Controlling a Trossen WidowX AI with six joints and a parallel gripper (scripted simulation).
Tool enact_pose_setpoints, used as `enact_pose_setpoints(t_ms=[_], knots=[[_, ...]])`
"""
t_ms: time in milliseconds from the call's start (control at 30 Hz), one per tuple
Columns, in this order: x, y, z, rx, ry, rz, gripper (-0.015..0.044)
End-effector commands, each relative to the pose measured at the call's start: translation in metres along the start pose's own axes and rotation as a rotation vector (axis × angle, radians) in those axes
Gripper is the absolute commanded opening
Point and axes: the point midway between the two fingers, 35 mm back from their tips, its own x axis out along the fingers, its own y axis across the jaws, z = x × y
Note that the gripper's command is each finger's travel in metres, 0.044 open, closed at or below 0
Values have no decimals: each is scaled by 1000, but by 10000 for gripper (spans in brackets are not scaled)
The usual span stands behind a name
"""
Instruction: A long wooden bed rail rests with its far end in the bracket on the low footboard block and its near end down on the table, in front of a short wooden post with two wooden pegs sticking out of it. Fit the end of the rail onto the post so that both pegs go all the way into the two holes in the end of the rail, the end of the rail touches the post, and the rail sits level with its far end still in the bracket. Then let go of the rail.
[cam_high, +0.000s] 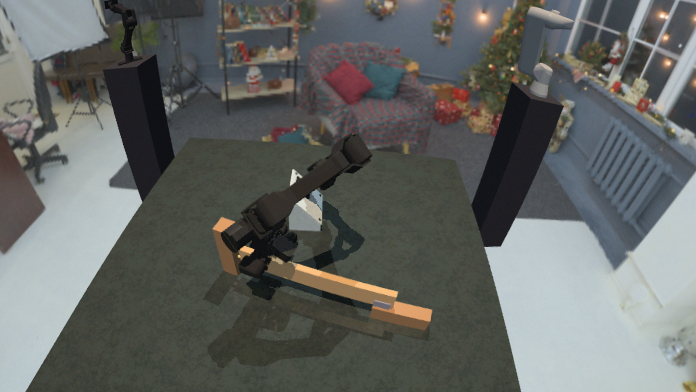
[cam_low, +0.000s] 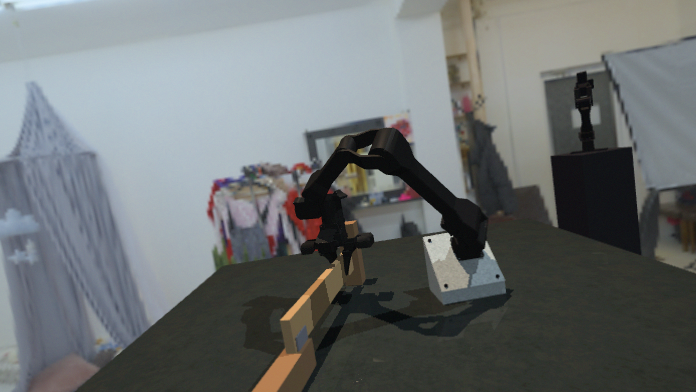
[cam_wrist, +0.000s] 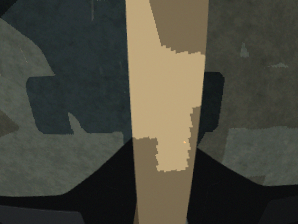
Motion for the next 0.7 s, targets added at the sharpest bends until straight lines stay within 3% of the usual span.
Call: enact_pose_setpoints(t_ms=[0, 667], knots=[[-6, -2, -5, 1, 7, -14, 0], [-7, -2, -6, 1, 7, -14, 0]])
